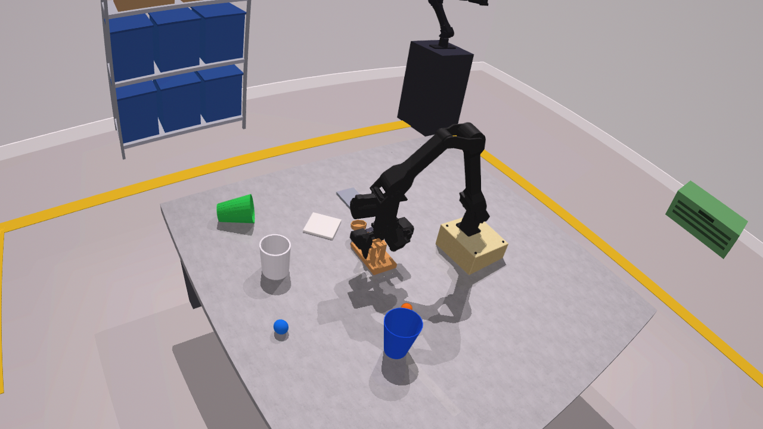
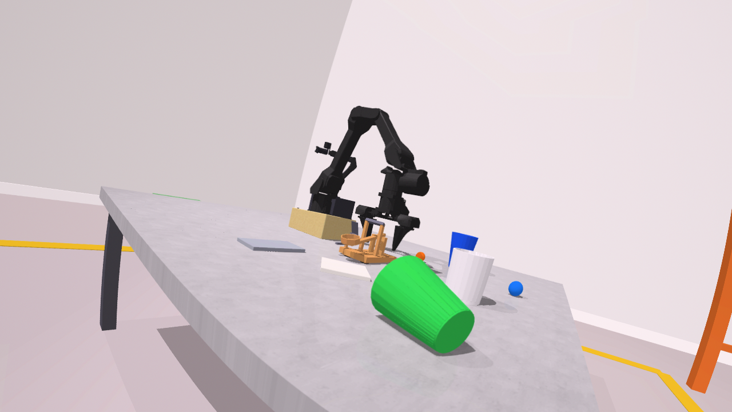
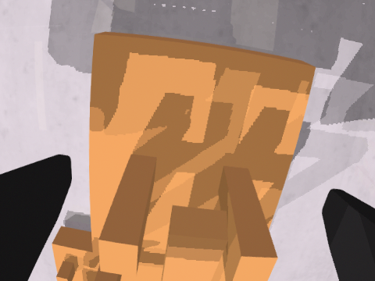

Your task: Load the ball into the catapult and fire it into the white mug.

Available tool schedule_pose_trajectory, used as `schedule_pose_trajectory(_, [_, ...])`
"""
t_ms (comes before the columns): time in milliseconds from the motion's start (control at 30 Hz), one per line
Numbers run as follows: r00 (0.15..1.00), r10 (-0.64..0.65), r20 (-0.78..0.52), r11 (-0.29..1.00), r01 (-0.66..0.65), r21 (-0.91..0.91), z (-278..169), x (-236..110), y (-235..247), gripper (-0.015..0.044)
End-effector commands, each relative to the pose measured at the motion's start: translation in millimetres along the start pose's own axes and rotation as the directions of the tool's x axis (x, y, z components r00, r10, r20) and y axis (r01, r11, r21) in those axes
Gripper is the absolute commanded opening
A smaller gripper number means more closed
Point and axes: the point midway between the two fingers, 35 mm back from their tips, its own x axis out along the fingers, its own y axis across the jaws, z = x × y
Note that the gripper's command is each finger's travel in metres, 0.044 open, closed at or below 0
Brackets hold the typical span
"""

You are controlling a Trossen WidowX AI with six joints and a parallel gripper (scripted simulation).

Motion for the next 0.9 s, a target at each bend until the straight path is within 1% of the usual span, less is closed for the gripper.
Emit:
schedule_pose_trajectory(0, [1.000, 0.015, 0.000, 1.000, -0.015, 0.004, 0, 9, 4, 0.0440])
schedule_pose_trajectory(200, [1.000, 0.015, 0.000, 1.000, -0.015, 0.004, 0, 9, 4, 0.0440])
schedule_pose_trajectory(567, [1.000, 0.006, 0.001, 1.000, -0.006, 0.000, 0, 5, 2, 0.0151])
schedule_pose_trajectory(767, [1.000, 0.006, 0.001, 1.000, -0.006, 0.000, 0, 5, 2, 0.0111])
schedule_pose_trajectory(833, [1.000, 0.007, 0.001, 1.000, -0.007, 0.000, 0, -6, 1, 0.0059])
schedule_pose_trajectory(867, [1.000, 0.008, 0.001, 1.000, -0.008, 0.000, 0, -20, 1, 0.0032])
